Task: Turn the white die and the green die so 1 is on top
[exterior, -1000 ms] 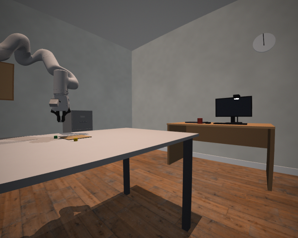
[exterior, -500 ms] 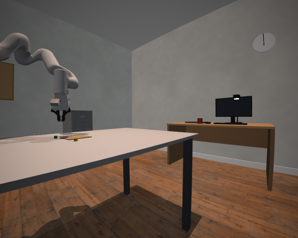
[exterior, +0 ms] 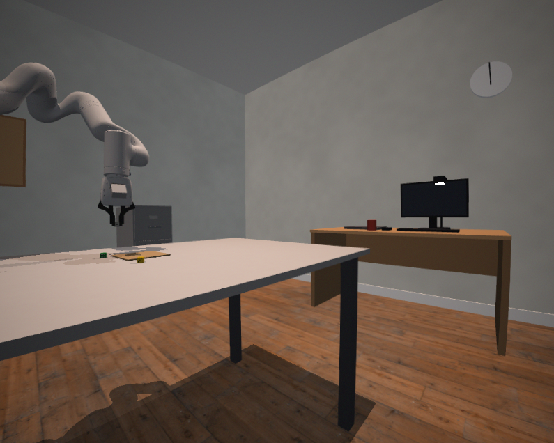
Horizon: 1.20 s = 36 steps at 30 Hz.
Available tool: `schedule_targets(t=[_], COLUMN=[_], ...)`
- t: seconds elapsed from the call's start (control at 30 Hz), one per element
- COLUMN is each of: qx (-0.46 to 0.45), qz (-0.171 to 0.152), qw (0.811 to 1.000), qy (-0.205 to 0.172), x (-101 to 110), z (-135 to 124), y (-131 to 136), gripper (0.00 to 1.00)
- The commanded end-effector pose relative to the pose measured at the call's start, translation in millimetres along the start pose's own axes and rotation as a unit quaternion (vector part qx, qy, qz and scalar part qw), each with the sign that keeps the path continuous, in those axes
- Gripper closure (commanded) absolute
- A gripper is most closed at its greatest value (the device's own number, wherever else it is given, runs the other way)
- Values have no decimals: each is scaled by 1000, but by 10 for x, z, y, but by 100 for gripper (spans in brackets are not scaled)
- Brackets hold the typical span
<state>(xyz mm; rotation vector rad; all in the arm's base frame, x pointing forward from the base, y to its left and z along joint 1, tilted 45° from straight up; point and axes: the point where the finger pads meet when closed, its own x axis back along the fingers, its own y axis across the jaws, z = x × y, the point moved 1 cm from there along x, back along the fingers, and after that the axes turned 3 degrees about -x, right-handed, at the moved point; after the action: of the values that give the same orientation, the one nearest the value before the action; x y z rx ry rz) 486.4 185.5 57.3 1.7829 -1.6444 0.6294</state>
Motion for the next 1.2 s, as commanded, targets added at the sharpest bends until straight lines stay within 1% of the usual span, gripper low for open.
schedule_targets(t=[0.0, 0.1, 0.17, 0.2, 0.23, 0.43, 0.47, 0.5, 0.57, 0.67, 0.77, 0.8, 0.9, 1.03, 1.07, 1.1, 1.17], qx=[86, 125, 125, 164, 166, 248, 250, 273, 293, 335, 337, 379, 409, 458, 462, 481, 501], qz=[6, 6, 6, 6, 6, 6, 6, 6, 6, 6, 6, 6, 6, 6, 6, 6, 6], qw=[996, 992, 992, 986, 986, 969, 968, 962, 956, 942, 942, 925, 912, 889, 887, 877, 865], qy=[-3, -3, -3, -2, -2, -2, -2, -2, -2, -1, -1, -1, -1, -1, -1, 0, 0], x=[2, 0, 0, -3, -3, -7, -7, -9, -10, -12, -12, -15, -17, -20, -20, -21, -22], z=[-32, -47, -47, -62, -63, -97, -98, -107, -116, -134, -135, -153, -167, -190, -192, -201, -211], y=[-52, -74, -74, -96, -97, -143, -145, -158, -169, -193, -194, -219, -236, -265, -267, -279, -291], gripper=[89, 89, 89, 89, 89, 89, 89, 89, 89, 89, 89, 89, 89, 89, 89, 89, 89])
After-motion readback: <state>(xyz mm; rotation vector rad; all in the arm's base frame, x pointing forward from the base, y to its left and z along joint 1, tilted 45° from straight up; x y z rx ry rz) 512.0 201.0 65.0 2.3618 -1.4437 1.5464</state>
